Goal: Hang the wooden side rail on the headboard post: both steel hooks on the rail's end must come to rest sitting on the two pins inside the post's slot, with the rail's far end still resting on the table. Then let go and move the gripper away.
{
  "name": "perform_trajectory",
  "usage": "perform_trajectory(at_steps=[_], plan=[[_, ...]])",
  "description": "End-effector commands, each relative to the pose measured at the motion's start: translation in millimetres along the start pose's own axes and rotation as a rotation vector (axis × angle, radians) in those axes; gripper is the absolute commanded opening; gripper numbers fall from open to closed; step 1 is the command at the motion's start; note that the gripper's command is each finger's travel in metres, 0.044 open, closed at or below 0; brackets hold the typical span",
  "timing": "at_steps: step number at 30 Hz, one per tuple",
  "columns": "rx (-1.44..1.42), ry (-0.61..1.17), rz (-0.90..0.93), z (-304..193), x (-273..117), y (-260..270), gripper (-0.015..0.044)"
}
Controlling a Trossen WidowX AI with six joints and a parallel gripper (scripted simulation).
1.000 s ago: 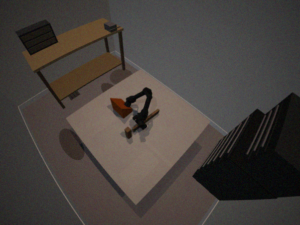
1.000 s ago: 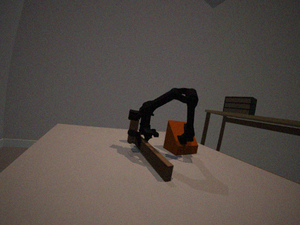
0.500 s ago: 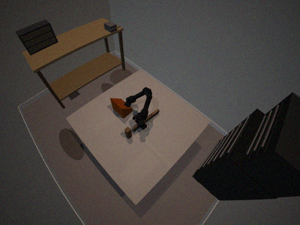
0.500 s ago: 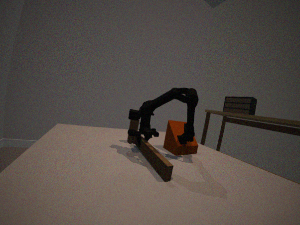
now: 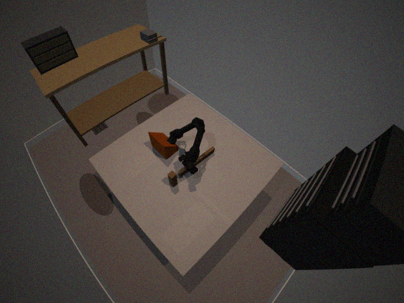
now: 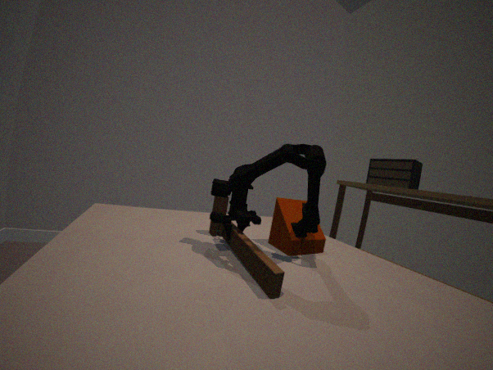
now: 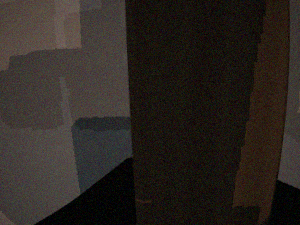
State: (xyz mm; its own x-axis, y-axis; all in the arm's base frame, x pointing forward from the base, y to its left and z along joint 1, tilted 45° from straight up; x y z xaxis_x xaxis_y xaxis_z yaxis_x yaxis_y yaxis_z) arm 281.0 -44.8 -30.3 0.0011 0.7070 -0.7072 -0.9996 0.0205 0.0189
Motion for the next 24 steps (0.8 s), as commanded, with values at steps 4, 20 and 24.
perform_trajectory(at_steps=[4,20,24], plan=[[-0.003,0.008,-0.019,-1.4,-5.4,-4.2,0.0000],[-0.003,0.008,-0.019,-3.2,-3.6,-6.1,0.0000],[-0.003,0.008,-0.019,-3.6,-3.2,-6.6,0.0000]])
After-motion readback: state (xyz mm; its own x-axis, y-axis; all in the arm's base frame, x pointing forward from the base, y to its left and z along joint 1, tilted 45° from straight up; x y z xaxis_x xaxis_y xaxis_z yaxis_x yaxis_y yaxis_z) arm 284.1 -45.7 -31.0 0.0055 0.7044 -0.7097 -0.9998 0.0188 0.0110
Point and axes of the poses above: the point midway between the two fingers, 35 mm back from their tips, its own x axis out along the fingers, its own y axis across the jaws, z = x × y, the point moved 3 cm from there along -x, back along the fingers, and after that the axes turned 2 degrees about -x, right-handed, at the moved point
